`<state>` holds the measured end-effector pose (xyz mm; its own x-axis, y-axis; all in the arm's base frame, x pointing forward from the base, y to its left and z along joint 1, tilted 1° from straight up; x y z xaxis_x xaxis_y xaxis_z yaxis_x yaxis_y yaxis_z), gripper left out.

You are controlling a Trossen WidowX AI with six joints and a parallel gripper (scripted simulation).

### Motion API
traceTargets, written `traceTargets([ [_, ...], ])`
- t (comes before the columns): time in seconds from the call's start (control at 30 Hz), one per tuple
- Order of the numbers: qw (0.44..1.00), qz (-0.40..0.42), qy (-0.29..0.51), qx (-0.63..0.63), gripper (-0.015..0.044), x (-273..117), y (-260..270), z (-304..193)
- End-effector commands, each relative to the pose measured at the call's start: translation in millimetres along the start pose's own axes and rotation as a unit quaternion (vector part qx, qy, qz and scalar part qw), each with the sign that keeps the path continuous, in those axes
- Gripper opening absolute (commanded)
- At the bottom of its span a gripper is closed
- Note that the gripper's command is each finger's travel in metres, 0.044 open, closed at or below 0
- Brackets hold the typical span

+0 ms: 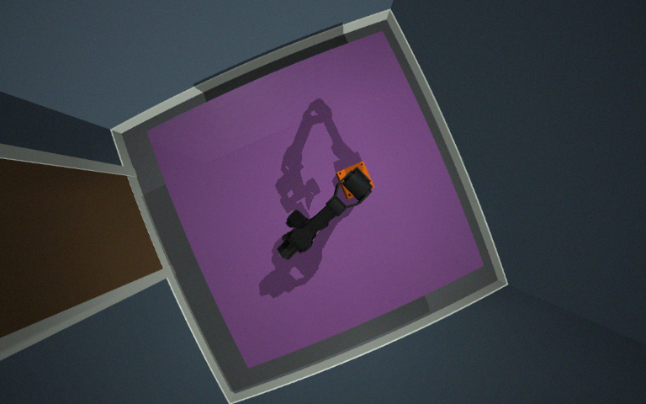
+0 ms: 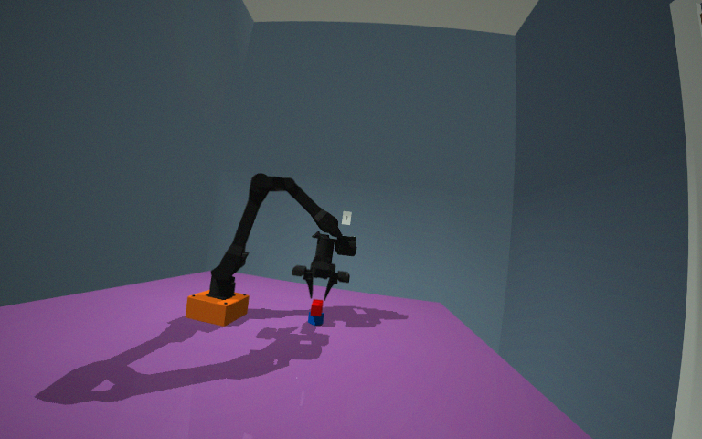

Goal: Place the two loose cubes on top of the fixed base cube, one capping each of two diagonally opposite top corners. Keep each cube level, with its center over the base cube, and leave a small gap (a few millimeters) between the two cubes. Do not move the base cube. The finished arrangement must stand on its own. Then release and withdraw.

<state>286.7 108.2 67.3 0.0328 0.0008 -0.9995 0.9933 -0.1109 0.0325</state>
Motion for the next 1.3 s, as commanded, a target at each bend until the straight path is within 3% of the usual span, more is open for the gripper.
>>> traceTargets([
  [0.0, 1.0, 0.004, 0.002, 0.0, 0.0205, -8.0, 1.0, -0.6],
  [1.17, 1.0, 0.004, 0.002, 0.0, 0.0205, -45.8, 0.6, -0.6],
  [1.27, 1.0, 0.003, 0.001, -0.001, 0.0284, -49.5, 0.3, -0.4],
])
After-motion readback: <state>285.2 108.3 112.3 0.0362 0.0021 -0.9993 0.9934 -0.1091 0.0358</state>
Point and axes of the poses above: the point midway between the two fingers, 35 mm back from their tips, its own x axis out along the fingers, its own y axis across the jaws, z = x × y, the point moved 1 cm from there along -x, back along the fingers, and after that the axes turned 15 degrees about x, right-handed, at the moved point
